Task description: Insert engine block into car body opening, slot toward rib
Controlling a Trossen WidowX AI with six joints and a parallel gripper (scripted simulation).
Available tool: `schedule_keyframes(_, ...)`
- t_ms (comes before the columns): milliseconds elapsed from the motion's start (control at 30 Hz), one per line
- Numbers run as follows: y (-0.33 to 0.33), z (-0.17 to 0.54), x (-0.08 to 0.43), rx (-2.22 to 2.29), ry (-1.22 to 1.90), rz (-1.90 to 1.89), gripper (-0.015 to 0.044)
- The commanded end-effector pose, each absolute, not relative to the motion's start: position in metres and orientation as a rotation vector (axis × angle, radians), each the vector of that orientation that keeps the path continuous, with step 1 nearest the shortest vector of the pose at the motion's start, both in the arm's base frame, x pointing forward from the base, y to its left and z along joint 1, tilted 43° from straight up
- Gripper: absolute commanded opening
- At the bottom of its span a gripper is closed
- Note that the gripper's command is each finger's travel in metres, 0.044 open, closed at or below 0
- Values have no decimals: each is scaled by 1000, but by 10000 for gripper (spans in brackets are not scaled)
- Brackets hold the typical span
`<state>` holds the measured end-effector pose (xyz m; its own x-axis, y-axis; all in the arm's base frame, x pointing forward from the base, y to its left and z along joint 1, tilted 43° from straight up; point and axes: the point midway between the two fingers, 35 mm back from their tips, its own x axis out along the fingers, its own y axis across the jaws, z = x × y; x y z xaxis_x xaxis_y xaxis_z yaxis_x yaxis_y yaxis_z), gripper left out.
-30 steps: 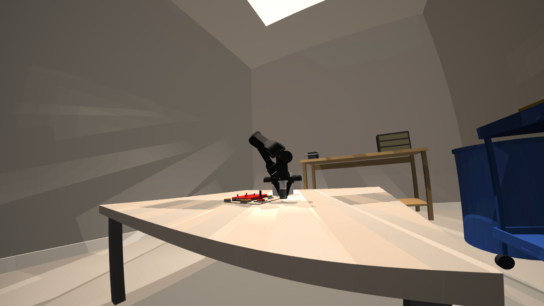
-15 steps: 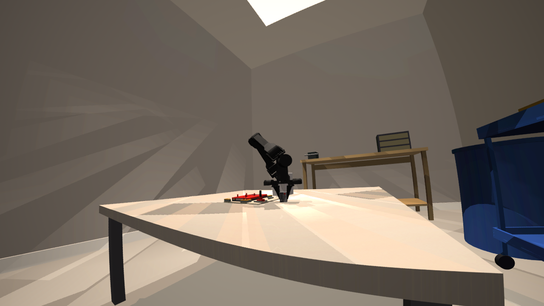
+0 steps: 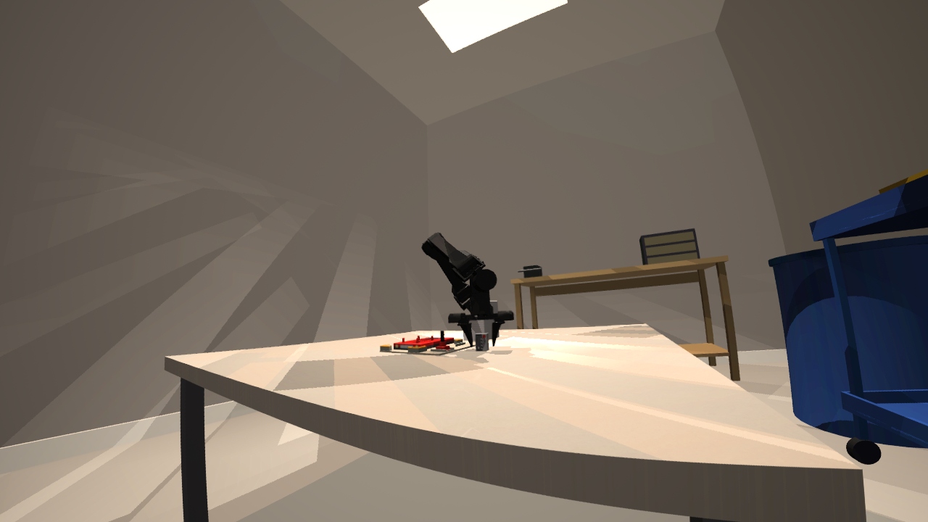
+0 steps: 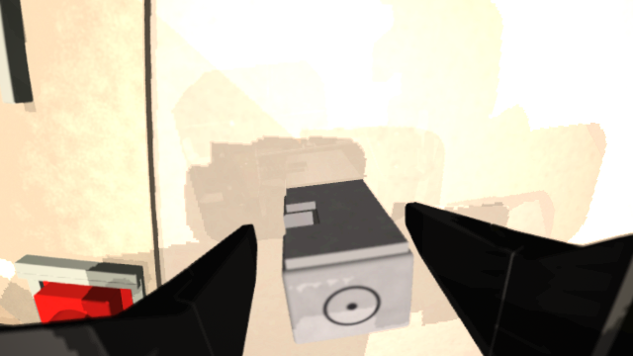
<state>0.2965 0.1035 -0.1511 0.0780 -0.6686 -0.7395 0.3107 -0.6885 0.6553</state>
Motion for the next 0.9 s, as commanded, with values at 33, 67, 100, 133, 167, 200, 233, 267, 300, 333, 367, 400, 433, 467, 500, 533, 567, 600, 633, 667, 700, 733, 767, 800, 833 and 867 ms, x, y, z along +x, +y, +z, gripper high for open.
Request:
schedule_keyframes(33, 103, -151, 296, 1630, -362, -1707, 420)
schedule_keyframes(67, 103, -151, 296, 1630, -362, -1707, 440)
schedule_keyframes(100, 103, -151, 296, 1630, -362, -1707, 440)
schedule_keyframes(133, 103, -151, 296, 1630, -362, -1707, 440)
schedule_keyframes(167, 103, -151, 296, 1630, -362, -1707, 440)
schedule_keyframes(200, 103, -151, 296, 1630, -362, -1707, 440)
schedule_keyframes(233, 103, -151, 296, 1630, -362, -1707, 440)
schedule_keyframes(267, 104, -151, 296, 1628, -364, -1708, 440)
schedule_keyframes(300, 106, -149, 296, 1626, -366, -1710, 440)
schedule_keyframes(333, 108, -147, 296, 1624, -367, -1712, 440)
schedule_keyframes(367, 111, -144, 296, 1623, -368, -1713, 440)
schedule_keyframes(400, 115, -139, 296, 1622, -369, -1714, 440)
schedule_keyframes(433, 119, -135, 295, 1621, -369, -1714, 440)
schedule_keyframes(467, 122, -132, 295, 1621, -369, -1714, 440)
schedule_keyframes(500, 124, -129, 295, 1621, -369, -1715, 440)
schedule_keyframes(533, 127, -126, 294, 1621, -369, -1715, 440)
schedule_keyframes(567, 130, -123, 294, 1621, -369, -1715, 440)
schedule_keyframes(600, 132, -120, 294, 1621, -369, -1715, 440)
schedule_keyframes(633, 134, -119, 294, 1621, -369, -1715, 440)
schedule_keyframes(667, 135, -118, 294, 1622, -368, -1715, 440)
schedule_keyframes(700, 135, -118, 294, 1622, -368, -1715, 440)
schedule_keyframes(733, 131, -121, 294, 1620, -365, -1709, 440)
schedule_keyframes(767, 131, -121, 294, 1620, -365, -1709, 440)
schedule_keyframes(800, 131, -121, 294, 1620, -365, -1709, 440)
schedule_keyframes(833, 131, -121, 294, 1620, -365, -1709, 440)
schedule_keyframes(867, 131, -121, 294, 1620, -365, -1709, 440)
